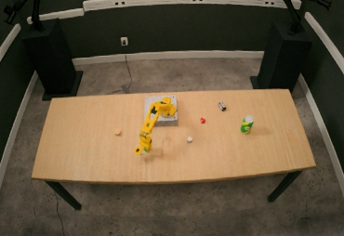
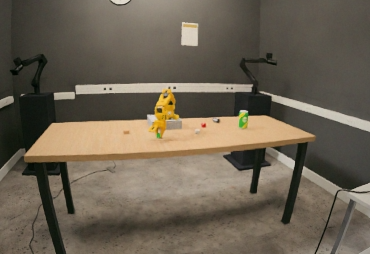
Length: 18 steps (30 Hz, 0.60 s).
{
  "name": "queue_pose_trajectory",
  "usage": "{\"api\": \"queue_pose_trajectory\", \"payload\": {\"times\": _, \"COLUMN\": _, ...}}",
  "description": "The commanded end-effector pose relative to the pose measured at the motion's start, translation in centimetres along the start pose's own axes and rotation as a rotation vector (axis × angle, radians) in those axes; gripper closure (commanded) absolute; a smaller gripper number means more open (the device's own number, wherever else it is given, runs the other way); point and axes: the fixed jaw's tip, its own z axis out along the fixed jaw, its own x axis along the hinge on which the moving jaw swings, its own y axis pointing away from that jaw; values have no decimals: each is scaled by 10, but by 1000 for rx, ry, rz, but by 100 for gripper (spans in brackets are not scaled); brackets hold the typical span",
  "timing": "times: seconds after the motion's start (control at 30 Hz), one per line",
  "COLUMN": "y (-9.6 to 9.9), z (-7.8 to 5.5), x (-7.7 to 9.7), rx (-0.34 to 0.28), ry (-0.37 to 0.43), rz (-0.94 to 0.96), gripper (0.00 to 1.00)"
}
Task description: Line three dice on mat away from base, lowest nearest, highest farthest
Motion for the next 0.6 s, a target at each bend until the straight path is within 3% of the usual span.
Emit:
{"api": "queue_pose_trajectory", "payload": {"times": 0.0, "y": -3, "z": 5, "x": 3, "rx": 7, "ry": 19, "rz": -1, "gripper": 86}}
{"api": "queue_pose_trajectory", "payload": {"times": 0.57, "y": -3, "z": 5, "x": 3, "rx": 7, "ry": 19, "rz": -1, "gripper": 72}}
